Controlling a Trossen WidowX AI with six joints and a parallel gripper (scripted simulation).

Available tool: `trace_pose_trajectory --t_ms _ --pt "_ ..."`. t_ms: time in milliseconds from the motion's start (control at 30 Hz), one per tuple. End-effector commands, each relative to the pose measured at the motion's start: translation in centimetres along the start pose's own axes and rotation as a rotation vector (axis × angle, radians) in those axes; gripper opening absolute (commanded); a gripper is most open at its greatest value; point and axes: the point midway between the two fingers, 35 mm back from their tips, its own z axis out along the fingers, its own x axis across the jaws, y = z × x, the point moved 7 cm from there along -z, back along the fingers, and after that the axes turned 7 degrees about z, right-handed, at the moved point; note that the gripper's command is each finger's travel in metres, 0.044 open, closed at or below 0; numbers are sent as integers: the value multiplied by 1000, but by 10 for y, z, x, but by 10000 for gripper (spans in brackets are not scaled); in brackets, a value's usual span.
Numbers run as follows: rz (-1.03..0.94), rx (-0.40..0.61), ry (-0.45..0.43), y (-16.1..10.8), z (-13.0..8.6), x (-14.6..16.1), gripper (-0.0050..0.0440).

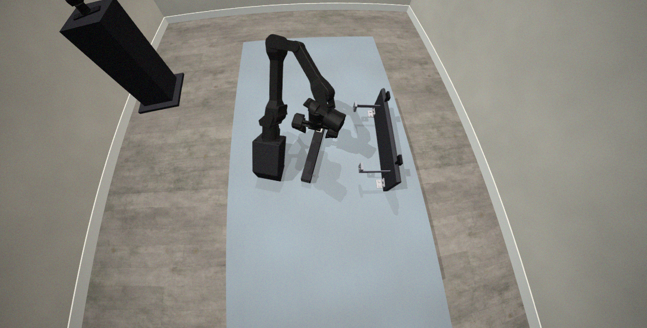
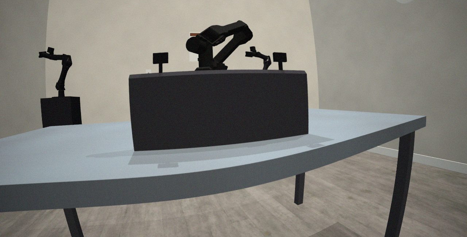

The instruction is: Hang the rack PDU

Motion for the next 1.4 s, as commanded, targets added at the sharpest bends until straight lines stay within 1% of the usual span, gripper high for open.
trace_pose_trajectory --t_ms 0,67,167,233,467,533,667,767,900,967,1367 --pt "-10 5 -22 1 7 -1 440" --pt "-2 4 -14 0 14 -2 440" --pt "4 3 -7 0 38 -1 440" --pt "-1 3 -12 0 43 -2 440" --pt "-2 8 -12 0 46 -2 440" --pt "-1 11 -11 -1 54 -3 440" --pt "6 13 -3 -2 78 -3 440" --pt "3 12 -7 -2 89 -3 440" --pt "-1 10 -12 -1 96 -3 440" --pt "-1 10 -12 -1 96 -3 440" --pt "-1 9 -12 -1 112 -2 440"
